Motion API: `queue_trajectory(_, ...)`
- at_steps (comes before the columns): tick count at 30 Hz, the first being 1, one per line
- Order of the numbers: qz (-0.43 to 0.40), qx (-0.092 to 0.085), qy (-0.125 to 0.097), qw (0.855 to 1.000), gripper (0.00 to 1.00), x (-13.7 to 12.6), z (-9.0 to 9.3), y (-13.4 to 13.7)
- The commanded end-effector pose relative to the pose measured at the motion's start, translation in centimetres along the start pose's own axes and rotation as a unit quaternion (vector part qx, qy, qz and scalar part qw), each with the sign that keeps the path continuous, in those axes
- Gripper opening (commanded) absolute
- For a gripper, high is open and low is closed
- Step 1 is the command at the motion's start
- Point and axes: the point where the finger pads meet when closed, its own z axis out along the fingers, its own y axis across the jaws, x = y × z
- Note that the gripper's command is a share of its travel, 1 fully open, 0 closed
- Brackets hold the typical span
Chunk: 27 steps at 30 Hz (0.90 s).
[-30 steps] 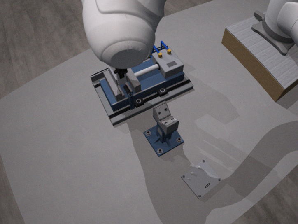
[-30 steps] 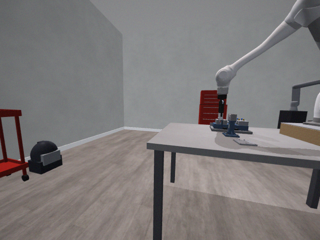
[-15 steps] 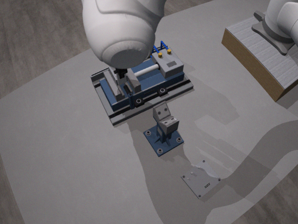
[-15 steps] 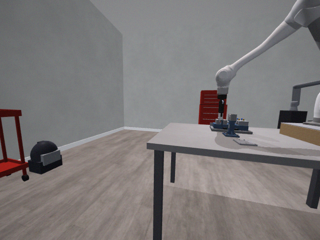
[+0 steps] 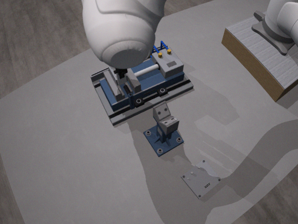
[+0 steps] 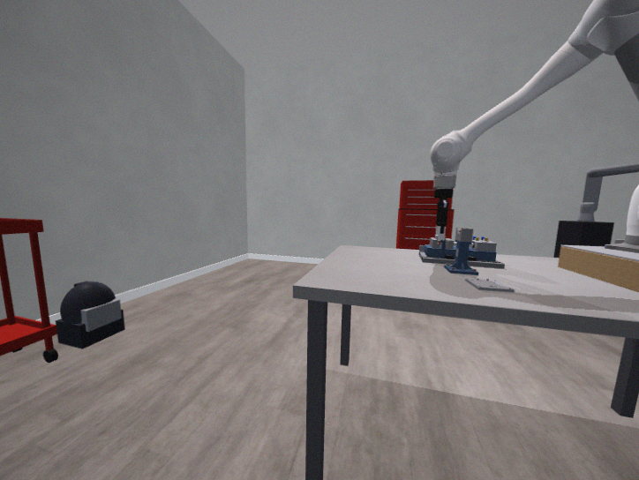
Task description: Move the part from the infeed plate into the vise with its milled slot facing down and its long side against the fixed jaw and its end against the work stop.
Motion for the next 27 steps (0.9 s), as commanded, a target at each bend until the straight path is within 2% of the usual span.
queue_trajectory(1, 0.0, 0.0, -0.002, 1.0, 0.0, -0.4, 0.02, 0.13)
queue_trajectory(6, 0.0, 0.0, -0.002, 1.0, 0.0, -0.4, 0.02, 0.13)
queue_trajectory(7, 0.0, 0.0, -0.002, 1.0, 0.47, -0.4, 0.02, 0.13)
queue_trajectory(27, 0.0, 0.0, -0.002, 1.0, 0.47, -0.4, 0.02, 0.13)
